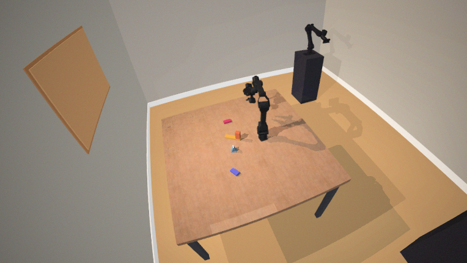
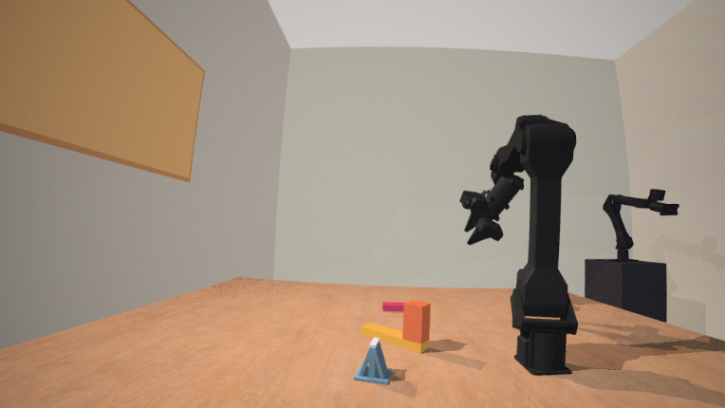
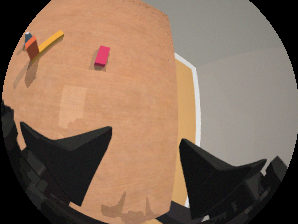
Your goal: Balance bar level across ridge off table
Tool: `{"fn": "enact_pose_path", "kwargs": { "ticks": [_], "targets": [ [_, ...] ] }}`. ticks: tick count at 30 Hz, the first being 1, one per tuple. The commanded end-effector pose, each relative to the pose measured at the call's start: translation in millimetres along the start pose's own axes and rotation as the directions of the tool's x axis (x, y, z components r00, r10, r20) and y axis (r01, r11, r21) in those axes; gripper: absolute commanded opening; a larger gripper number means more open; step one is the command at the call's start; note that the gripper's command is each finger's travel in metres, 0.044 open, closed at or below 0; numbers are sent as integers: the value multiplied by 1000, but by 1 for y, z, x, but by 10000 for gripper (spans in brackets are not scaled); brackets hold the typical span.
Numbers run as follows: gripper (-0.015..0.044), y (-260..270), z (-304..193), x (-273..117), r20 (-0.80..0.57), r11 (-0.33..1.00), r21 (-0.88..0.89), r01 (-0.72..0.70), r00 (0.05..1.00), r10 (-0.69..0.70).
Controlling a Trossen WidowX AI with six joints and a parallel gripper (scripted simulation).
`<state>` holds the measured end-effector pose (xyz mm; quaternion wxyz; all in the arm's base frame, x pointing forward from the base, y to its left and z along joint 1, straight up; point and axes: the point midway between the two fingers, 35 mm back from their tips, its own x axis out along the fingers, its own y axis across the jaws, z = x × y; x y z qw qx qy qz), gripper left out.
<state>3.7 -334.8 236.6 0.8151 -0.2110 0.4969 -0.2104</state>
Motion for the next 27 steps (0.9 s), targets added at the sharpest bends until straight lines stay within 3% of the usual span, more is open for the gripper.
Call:
{"fn": "enact_pose_path", "kwargs": {
  "ticks": [1, 27],
  "targets": [
    [315, 7, 16, 9, 5, 997, 54, -50, 999, 50],
    [315, 65, 104, 45, 4, 899, 312, -308, 946, 323]
  ]
}}
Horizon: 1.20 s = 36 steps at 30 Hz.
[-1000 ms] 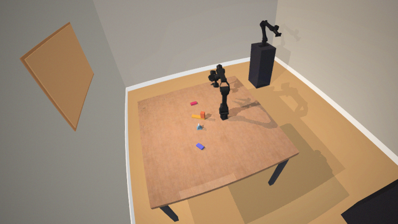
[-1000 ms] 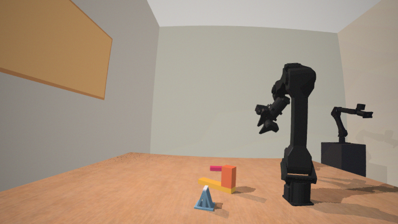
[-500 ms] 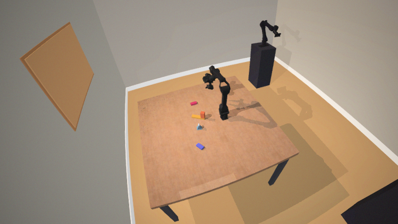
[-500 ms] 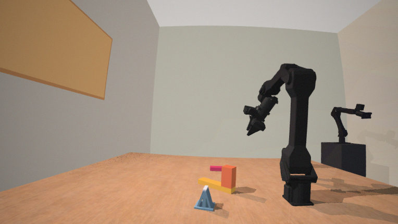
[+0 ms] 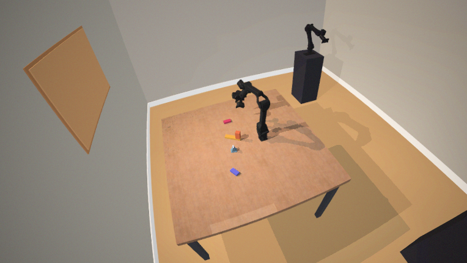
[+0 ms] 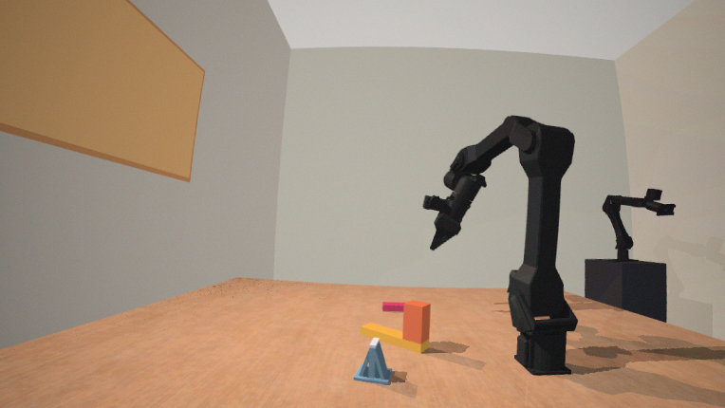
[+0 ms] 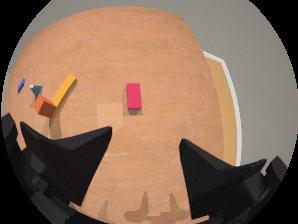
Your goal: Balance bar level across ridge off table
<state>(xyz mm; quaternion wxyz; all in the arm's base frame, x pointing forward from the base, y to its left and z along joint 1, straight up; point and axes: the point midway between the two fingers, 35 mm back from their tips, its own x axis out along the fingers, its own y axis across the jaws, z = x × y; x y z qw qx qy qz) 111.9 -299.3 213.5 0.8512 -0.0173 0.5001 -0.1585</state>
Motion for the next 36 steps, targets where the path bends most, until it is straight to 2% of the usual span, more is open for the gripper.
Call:
{"fn": "enact_pose_path", "kwargs": {
  "ticks": [1, 18, 36],
  "targets": [
    [315, 14, 11, 7, -20, 998, 47, -38, 999, 39],
    [315, 71, 45, 26, -120, 970, 196, -142, 979, 168],
    [315, 134, 66, 35, -266, 938, 316, -145, 935, 234]
  ]
}}
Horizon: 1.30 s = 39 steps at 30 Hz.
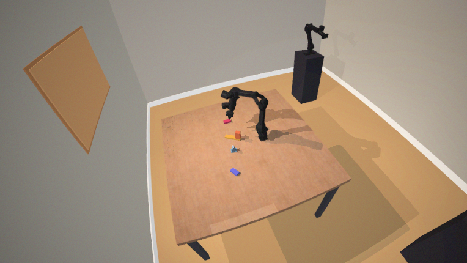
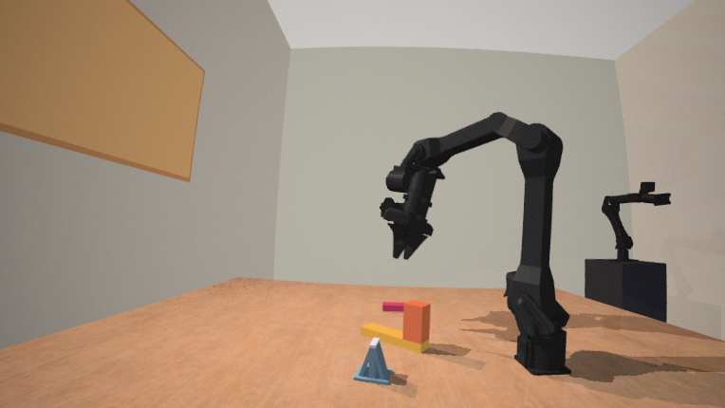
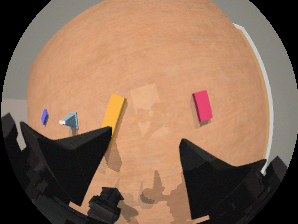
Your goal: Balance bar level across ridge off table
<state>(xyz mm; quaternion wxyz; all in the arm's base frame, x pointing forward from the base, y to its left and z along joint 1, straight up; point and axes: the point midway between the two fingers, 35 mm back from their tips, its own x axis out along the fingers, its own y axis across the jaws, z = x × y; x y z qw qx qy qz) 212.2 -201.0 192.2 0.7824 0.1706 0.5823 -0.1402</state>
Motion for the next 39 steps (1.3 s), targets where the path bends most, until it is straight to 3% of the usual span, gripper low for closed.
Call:
{"fn": "enact_pose_path", "kwargs": {
  "ticks": [1, 32, 39],
  "targets": [
    [315, 15, 0, 3, -41, 999, 32, 8, 999, -7],
    [315, 101, -15, 16, -237, 978, 155, 142, 966, -103],
    [315, 97, -18, 51, -236, 978, 155, 142, 966, -103]
  ]
}}
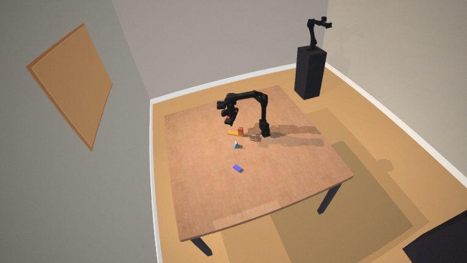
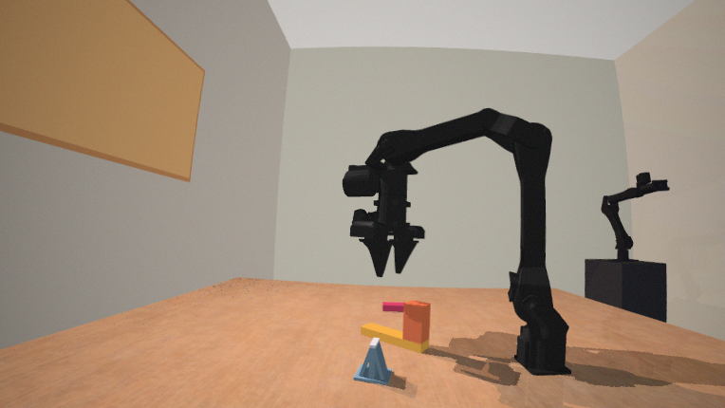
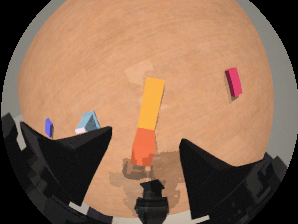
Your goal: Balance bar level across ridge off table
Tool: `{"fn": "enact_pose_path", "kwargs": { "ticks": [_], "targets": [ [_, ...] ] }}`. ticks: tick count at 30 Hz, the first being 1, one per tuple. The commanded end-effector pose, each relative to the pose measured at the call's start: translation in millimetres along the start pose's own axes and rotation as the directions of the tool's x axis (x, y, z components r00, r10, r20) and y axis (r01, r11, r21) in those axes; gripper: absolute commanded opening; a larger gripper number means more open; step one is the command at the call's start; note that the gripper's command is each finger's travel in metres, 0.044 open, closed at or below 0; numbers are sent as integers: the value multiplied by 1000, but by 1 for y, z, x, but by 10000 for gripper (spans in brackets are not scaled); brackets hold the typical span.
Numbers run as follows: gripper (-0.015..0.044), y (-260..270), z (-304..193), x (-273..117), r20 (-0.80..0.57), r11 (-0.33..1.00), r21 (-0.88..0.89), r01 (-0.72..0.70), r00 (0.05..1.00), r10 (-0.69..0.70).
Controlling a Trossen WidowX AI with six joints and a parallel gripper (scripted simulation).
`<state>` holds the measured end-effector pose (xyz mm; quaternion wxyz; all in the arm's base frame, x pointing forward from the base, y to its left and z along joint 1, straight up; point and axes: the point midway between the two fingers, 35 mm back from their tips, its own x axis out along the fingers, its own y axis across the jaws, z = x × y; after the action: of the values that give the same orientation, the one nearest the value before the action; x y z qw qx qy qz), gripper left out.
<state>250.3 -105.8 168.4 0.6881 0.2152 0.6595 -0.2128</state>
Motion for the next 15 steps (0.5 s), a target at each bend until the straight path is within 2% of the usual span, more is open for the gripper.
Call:
{"fn": "enact_pose_path", "kwargs": {
  "ticks": [1, 11, 15],
  "targets": [
    [315, 0, 1, 26, -10, 1000, 7, 9, 1000, -9],
    [315, -2, -5, 91, -10, 1000, 7, 10, 1000, -10],
    [315, -2, -6, 95, -10, 1000, 7, 10, 1000, -10]
  ]
}}
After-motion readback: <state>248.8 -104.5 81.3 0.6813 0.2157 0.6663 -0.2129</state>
